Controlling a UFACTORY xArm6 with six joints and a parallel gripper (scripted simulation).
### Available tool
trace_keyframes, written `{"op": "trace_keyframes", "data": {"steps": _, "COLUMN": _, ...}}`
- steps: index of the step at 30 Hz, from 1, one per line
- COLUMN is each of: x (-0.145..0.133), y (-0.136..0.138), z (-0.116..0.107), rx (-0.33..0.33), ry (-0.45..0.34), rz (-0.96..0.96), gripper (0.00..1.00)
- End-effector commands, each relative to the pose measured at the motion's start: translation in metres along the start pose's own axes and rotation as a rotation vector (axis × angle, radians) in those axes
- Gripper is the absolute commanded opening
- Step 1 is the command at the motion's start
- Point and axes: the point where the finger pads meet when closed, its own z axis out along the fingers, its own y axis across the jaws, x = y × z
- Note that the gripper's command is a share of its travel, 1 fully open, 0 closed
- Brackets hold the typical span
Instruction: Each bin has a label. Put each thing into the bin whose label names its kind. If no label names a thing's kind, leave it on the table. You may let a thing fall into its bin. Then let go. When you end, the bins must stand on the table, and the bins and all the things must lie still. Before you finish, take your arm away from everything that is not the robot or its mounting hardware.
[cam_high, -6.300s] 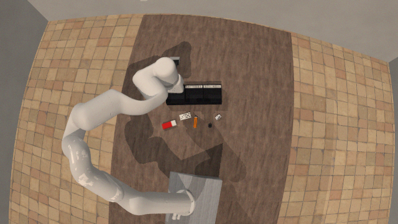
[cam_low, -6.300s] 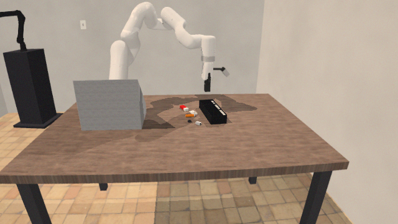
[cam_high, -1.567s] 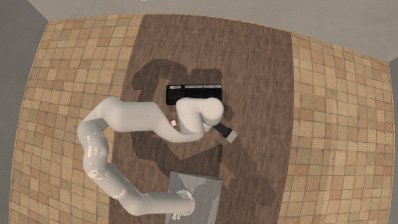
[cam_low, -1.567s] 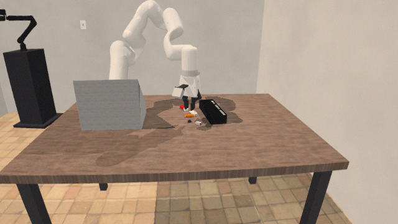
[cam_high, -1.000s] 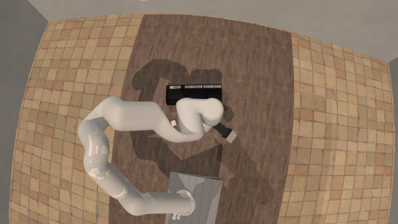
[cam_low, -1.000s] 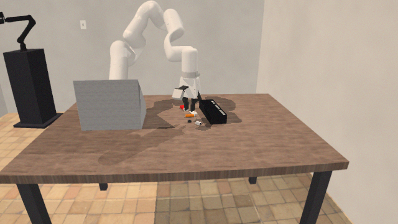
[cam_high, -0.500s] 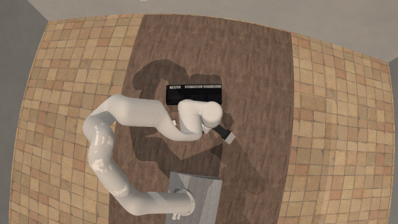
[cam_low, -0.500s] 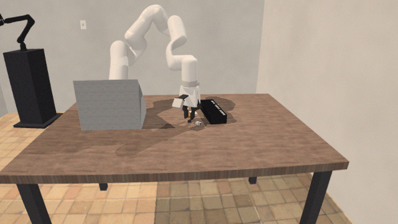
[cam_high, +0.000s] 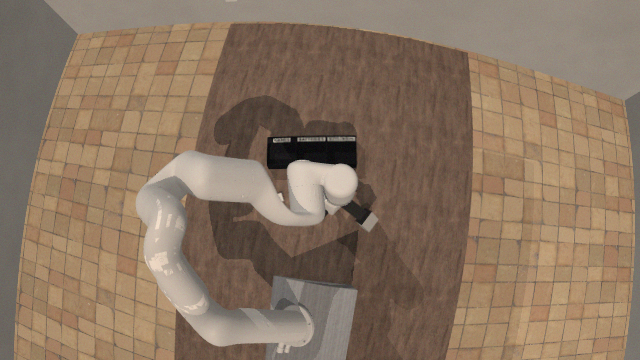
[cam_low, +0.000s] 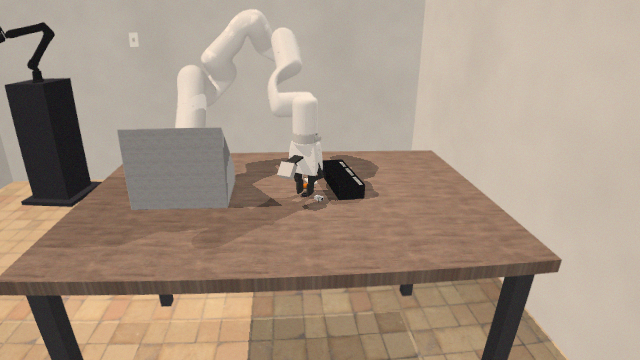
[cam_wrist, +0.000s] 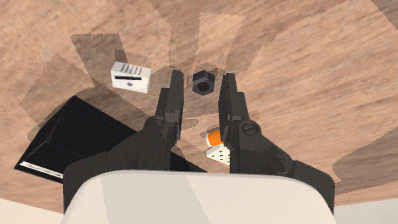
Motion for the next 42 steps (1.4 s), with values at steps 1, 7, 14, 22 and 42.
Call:
{"op": "trace_keyframes", "data": {"steps": 1, "x": -0.0002, "y": -0.0006, "z": 0.0053, "rx": 0.003, "ry": -0.001, "rz": -0.001, "gripper": 0.30}}
{"op": "trace_keyframes", "data": {"steps": 7, "x": -0.0001, "y": -0.0004, "z": 0.0053, "rx": 0.003, "ry": -0.001, "rz": -0.001, "gripper": 0.30}}
{"op": "trace_keyframes", "data": {"steps": 14, "x": -0.0001, "y": -0.0004, "z": 0.0053, "rx": 0.003, "ry": -0.001, "rz": -0.001, "gripper": 0.30}}
{"op": "trace_keyframes", "data": {"steps": 22, "x": -0.0001, "y": -0.0004, "z": 0.0053, "rx": 0.003, "ry": -0.001, "rz": -0.001, "gripper": 0.00}}
{"op": "trace_keyframes", "data": {"steps": 42, "x": -0.0001, "y": -0.0004, "z": 0.0053, "rx": 0.003, "ry": -0.001, "rz": -0.001, "gripper": 0.00}}
